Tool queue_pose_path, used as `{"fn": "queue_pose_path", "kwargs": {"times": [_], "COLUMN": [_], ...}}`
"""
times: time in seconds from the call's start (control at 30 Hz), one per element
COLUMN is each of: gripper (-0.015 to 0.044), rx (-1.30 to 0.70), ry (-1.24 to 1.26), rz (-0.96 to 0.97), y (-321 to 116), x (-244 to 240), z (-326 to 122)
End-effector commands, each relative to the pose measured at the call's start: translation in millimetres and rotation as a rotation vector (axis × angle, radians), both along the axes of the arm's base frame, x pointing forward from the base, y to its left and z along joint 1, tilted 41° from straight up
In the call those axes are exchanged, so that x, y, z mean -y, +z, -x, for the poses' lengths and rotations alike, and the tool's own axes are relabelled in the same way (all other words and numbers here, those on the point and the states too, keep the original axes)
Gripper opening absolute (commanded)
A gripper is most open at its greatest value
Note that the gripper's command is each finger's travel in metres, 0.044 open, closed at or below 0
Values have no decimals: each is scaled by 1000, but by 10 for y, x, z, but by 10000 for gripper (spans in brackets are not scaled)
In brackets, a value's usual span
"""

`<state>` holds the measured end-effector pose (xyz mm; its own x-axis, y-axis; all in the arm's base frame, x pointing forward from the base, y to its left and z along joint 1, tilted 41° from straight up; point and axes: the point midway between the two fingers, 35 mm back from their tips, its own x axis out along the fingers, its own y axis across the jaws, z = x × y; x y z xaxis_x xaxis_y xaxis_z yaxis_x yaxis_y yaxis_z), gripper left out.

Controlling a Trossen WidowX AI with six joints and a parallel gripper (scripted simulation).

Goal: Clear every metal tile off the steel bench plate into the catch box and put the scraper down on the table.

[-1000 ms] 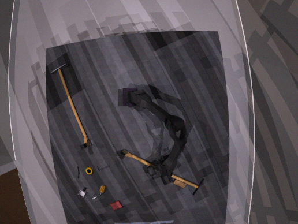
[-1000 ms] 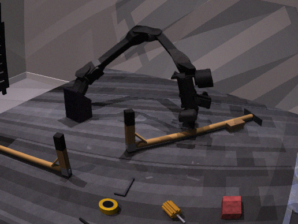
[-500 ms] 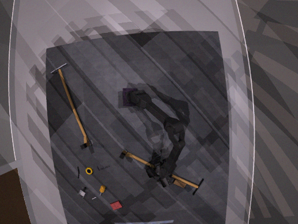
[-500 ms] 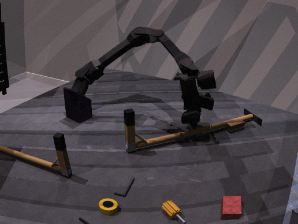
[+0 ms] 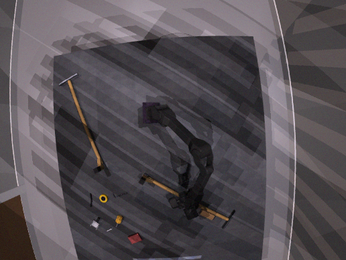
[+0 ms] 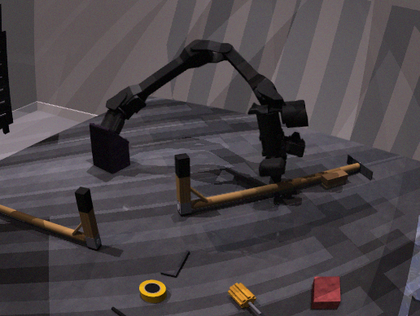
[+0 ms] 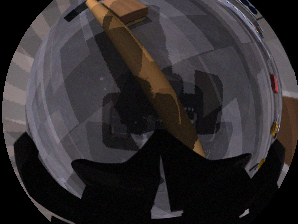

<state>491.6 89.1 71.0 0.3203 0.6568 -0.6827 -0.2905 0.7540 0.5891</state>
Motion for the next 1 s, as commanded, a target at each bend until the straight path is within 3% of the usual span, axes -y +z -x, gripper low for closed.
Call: {"fn": "queue_pose_path", "kwargs": {"times": [0.0, 0.97], "gripper": [0, 0], "rx": [3, 4], "ry": [2, 2], "rz": [1, 2], "y": [-28, -121], "x": [28, 180], "z": [-49, -276]}}
